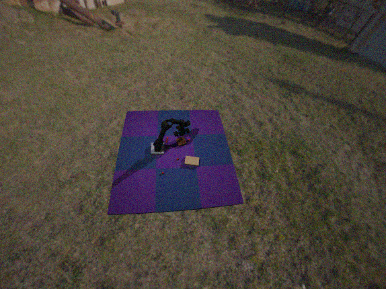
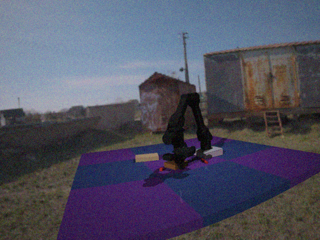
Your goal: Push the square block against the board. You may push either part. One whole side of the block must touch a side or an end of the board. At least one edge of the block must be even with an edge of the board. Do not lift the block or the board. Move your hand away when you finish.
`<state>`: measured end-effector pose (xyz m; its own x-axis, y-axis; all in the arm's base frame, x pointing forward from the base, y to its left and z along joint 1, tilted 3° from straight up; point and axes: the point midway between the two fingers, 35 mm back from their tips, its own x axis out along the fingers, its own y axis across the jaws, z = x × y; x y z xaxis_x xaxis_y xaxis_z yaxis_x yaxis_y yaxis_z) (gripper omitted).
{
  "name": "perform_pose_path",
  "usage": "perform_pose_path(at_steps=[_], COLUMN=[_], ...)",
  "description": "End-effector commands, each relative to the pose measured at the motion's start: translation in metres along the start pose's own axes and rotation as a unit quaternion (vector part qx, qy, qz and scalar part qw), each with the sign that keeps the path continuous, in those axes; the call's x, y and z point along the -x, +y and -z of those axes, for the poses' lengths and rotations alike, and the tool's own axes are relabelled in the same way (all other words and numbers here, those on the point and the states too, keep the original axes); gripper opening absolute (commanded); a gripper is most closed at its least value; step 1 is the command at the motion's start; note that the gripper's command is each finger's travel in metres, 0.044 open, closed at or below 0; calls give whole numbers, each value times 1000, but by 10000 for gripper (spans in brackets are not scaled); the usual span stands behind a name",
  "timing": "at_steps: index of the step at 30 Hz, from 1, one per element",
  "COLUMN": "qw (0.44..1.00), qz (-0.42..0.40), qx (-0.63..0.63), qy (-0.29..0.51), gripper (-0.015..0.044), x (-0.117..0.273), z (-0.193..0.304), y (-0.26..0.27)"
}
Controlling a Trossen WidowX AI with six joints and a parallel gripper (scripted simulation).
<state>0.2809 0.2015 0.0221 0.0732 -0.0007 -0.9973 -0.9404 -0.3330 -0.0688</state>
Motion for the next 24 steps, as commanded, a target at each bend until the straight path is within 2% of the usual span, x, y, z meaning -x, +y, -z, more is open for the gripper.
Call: perform_pose_path(at_steps=[1,24], qw=[1000,1000], qz=[2,2], qx=[2,2], qy=[0,1], gripper=[0,0], x=[-1,-1], z=[3,21], y=[0,-2])
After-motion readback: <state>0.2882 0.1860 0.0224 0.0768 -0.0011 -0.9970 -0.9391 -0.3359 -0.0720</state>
